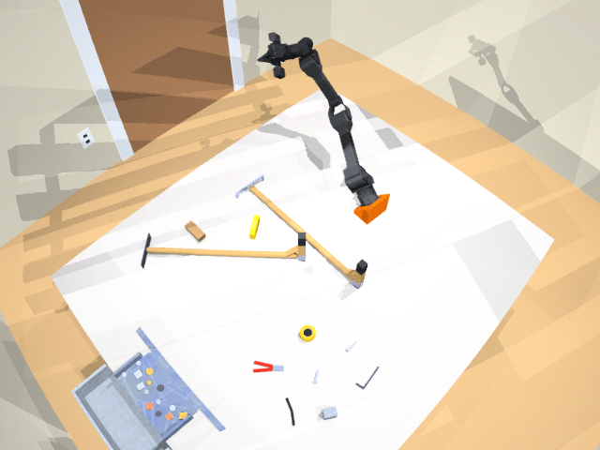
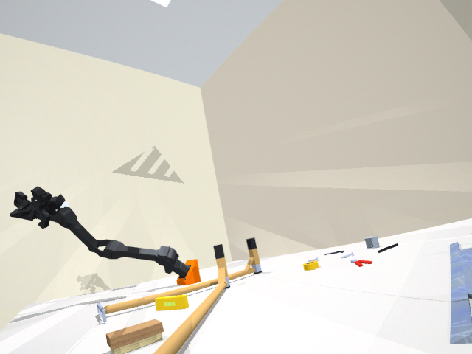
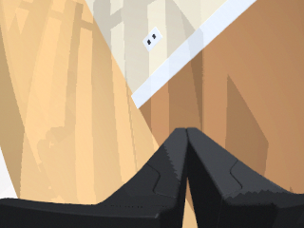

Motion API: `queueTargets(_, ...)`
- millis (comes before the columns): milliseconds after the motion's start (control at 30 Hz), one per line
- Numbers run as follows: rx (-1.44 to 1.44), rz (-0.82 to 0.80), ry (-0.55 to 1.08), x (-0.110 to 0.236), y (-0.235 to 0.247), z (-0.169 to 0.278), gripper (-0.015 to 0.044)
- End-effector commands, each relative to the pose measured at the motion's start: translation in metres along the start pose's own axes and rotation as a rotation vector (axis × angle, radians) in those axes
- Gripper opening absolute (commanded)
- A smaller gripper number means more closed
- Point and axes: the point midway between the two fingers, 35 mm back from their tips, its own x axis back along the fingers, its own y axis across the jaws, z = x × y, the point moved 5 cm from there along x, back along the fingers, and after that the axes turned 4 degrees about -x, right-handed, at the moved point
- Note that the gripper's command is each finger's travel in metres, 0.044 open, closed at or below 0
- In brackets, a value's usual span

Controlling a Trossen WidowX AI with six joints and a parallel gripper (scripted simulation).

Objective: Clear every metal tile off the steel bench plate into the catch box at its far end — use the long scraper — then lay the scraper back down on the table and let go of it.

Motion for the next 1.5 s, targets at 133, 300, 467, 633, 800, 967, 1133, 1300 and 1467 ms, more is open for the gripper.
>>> queueTargets(133,-0.014,0.017,-0.007,-0.002,0.003,-0.031,0.0)
queueTargets(300,-0.024,0.026,-0.011,-0.003,0.005,-0.047,0.0)
queueTargets(467,-0.035,0.033,-0.015,-0.005,0.007,-0.063,0.0)
queueTargets(633,-0.045,0.04,-0.02,-0.007,0.011,-0.079,0.0)
queueTargets(800,-0.056,0.046,-0.025,-0.009,0.015,-0.095,0.0)
queueTargets(967,-0.067,0.051,-0.03,-0.011,0.019,-0.11,0.0)
queueTargets(1133,-0.077,0.055,-0.036,-0.014,0.025,-0.126,0.0)
queueTargets(1300,-0.088,0.059,-0.042,-0.017,0.03,-0.141,0.0)
queueTargets(1467,-0.099,0.061,-0.048,-0.02,0.037,-0.156,0.0)
